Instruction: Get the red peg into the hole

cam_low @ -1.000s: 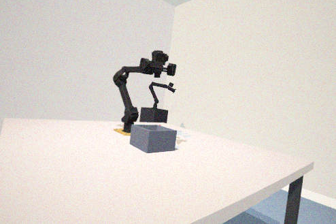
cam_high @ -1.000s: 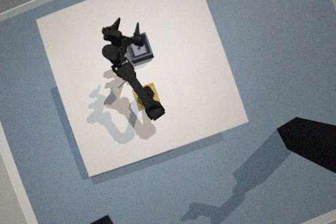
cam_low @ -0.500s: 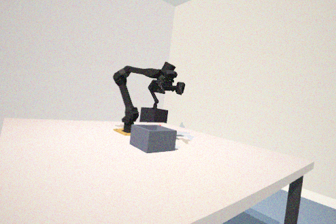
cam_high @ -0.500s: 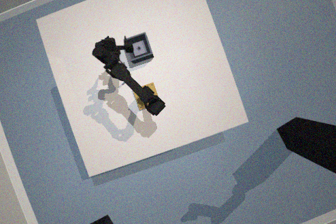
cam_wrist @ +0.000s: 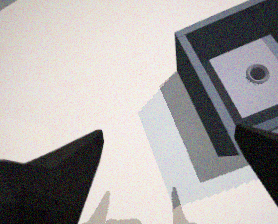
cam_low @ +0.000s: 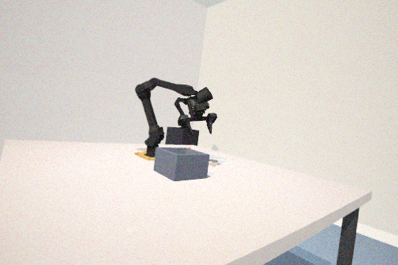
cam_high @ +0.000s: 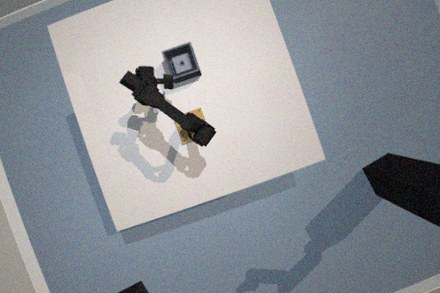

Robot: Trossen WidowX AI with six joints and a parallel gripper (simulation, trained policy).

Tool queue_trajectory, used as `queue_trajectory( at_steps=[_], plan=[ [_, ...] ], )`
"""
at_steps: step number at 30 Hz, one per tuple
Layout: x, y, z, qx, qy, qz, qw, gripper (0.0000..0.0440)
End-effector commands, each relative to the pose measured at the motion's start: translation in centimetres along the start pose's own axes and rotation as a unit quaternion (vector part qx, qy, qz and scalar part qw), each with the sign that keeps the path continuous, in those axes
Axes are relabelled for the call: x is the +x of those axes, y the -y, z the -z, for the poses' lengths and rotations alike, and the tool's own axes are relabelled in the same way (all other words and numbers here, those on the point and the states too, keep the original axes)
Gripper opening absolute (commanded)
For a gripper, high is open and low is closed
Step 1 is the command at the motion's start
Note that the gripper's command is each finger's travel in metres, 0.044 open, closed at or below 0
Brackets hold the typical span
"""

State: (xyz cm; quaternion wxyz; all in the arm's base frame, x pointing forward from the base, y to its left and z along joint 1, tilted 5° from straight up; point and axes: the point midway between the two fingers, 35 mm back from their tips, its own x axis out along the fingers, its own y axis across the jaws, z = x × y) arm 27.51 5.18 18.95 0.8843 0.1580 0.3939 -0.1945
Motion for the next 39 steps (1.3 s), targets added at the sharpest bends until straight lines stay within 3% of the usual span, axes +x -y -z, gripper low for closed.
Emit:
queue_trajectory(
  at_steps=[1,12,28,32,39],
  plan=[
    [0.2,0.5,3.2,0.021,-0.065,0.019,0.997,0.0440],
    [0.3,2.2,9.6,0.101,-0.190,0.088,0.973,0.0440],
    [4.1,2.7,15.3,0.195,-0.233,0.109,0.947,0.0437],
    [4.8,2.9,16.4,0.215,-0.241,0.114,0.939,0.0377],
    [4.8,3.5,17.3,0.231,-0.268,0.129,0.926,0.0197]
  ],
)
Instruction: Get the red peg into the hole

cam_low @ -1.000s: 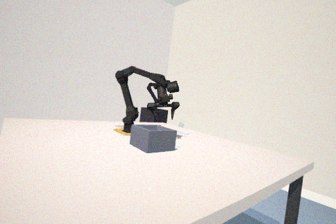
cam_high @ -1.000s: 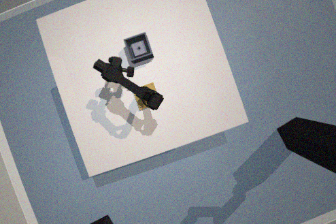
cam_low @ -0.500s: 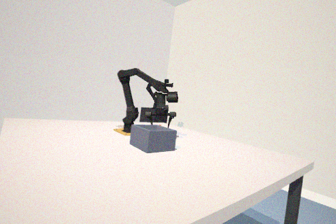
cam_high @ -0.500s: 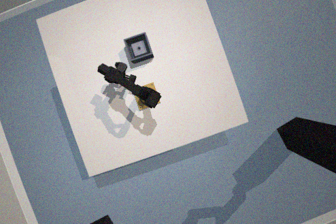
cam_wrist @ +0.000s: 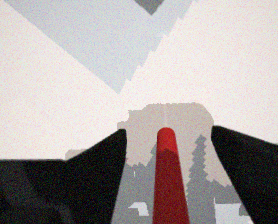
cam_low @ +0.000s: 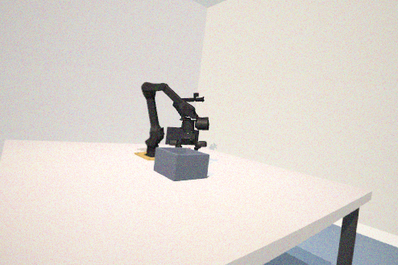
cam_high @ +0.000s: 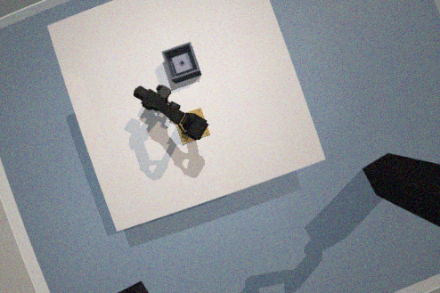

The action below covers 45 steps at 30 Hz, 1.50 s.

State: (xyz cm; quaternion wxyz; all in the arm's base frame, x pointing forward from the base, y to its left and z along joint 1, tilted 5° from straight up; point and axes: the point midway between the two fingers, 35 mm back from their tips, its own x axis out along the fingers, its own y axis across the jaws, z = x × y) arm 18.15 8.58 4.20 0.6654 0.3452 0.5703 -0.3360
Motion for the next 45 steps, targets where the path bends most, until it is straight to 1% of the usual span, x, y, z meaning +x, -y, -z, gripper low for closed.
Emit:
queue_trajectory(
  at_steps=[1,7,8,20,30,40,45],
  plan=[
    [0.3,0.4,0.2,0.012,-0.017,0.009,1.000,0.0171],
    [0.2,0.3,0.4,0.016,-0.043,0.012,0.999,0.0014],
    [0.2,0.3,0.4,0.017,-0.047,0.012,0.999,0.0000],
    [-2.9,0.2,-2.1,-0.029,0.010,-0.022,0.999,0.0000],
    [-6.4,-0.2,-4.6,-0.062,0.054,-0.047,0.995,0.0000],
    [-10.1,-0.9,-7.8,-0.069,0.095,-0.067,0.991,0.0000],
    [-11.0,-1.2,-9.8,-0.059,0.110,-0.070,0.990,0.0000]
  ],
)
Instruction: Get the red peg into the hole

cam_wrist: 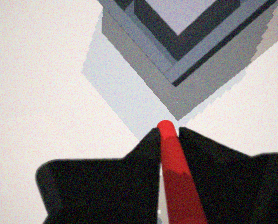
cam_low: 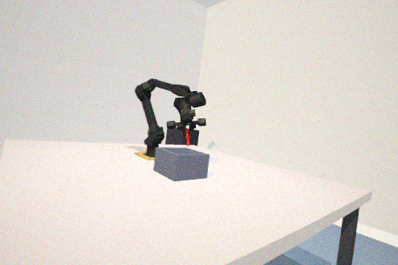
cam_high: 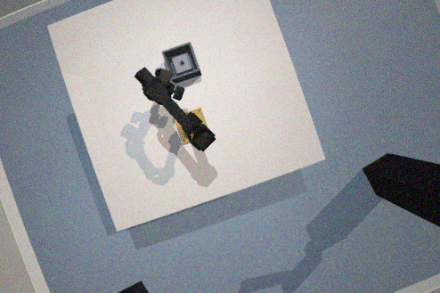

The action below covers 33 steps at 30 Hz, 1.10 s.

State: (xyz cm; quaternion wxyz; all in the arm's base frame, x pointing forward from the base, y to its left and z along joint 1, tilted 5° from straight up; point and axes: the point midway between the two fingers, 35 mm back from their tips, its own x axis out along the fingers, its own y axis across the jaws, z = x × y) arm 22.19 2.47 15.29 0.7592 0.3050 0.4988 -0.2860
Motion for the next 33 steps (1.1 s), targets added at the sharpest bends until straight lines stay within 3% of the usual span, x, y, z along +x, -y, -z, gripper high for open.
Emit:
queue_trajectory(
  at_steps=[1,33],
  plan=[
    [-0.6,-0.1,-1.9,0.006,0.015,-0.002,1.000,0.0000],
    [3.5,1.6,-11.6,0.096,0.061,0.010,0.993,0.0004]
  ],
)
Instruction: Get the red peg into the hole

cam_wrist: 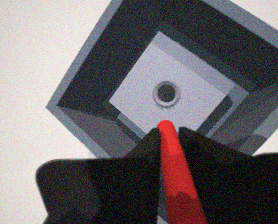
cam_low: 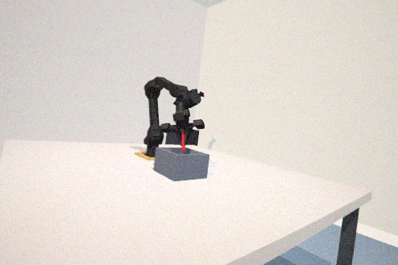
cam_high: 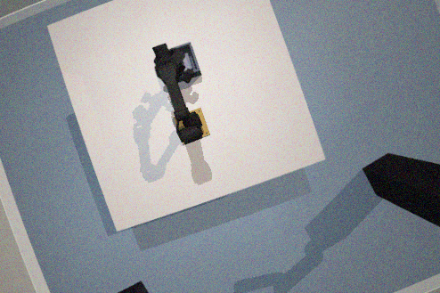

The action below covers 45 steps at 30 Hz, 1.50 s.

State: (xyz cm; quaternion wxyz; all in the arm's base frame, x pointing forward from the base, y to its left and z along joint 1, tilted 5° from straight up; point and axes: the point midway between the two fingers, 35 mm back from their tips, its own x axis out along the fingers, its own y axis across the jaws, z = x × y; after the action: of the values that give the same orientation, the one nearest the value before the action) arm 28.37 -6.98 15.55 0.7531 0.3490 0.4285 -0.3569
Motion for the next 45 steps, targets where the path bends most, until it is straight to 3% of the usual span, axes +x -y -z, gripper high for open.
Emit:
queue_trajectory(
  at_steps=[1,19,21,28,45],
  plan=[
    [0.7,-0.1,-1.0,0.007,0.001,-0.001,1.000,0.0005],
    [4.9,0.3,-2.0,0.016,-0.032,0.025,0.999,0.0001],
    [5.4,0.4,-2.0,0.011,-0.036,0.031,0.999,0.0019],
    [6.4,0.7,-2.1,-0.011,-0.051,0.047,0.998,0.0170],
    [5.9,-1.4,-4.4,-0.067,-0.066,0.058,0.994,0.0169]
  ],
)
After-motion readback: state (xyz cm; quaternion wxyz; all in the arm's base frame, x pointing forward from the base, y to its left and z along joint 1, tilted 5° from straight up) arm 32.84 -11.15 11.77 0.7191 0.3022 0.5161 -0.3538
